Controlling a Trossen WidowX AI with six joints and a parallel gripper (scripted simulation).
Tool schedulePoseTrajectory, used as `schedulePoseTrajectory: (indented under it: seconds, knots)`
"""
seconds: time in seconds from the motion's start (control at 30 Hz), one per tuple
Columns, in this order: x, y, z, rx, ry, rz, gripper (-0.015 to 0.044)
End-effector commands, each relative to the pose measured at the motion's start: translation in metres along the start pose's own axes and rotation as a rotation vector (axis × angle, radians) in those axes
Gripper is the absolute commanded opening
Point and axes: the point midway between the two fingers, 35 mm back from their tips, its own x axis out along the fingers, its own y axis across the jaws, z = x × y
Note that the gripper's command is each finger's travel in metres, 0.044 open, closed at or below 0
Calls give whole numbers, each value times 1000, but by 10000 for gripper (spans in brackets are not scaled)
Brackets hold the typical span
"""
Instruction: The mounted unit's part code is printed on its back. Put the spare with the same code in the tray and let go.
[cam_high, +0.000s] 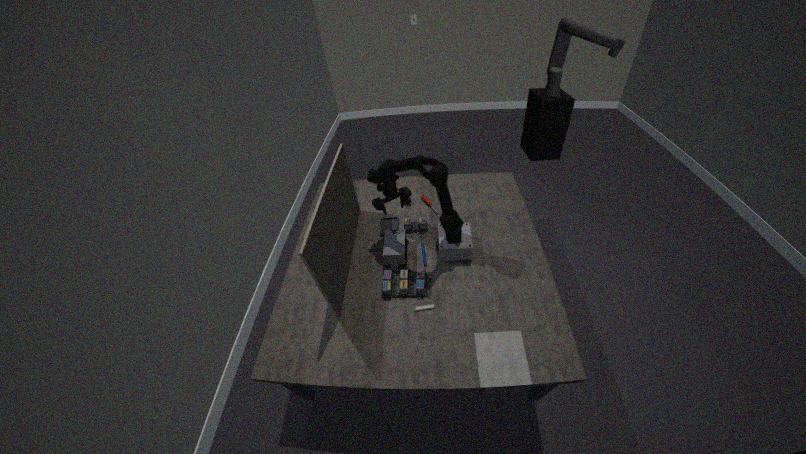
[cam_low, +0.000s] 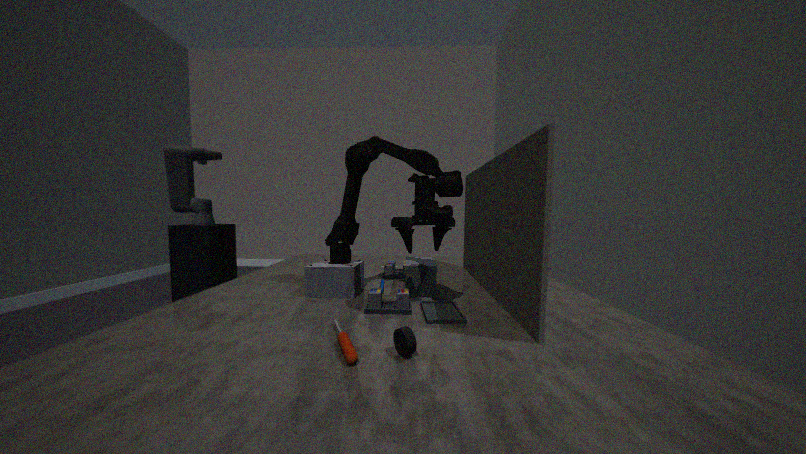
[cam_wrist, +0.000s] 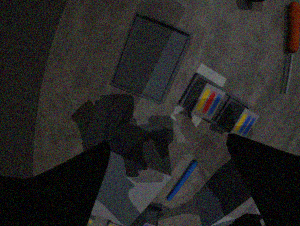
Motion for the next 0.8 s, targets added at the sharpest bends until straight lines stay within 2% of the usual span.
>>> schedulePoseTrajectory:
  seconds: [0.0, 0.07, 0.37, 0.53, 0.77]
  knots:
    - [18, -65, 3, 410, -2, -5, 440]
    - [21, -76, 2, 481, -2, -6, 440]
    - [21, -76, 2, 482, -2, -6, 440]
    - [51, -73, 0, 482, -2, -5, 309]
    - [61, -72, -2, 482, -1, -5, 300]
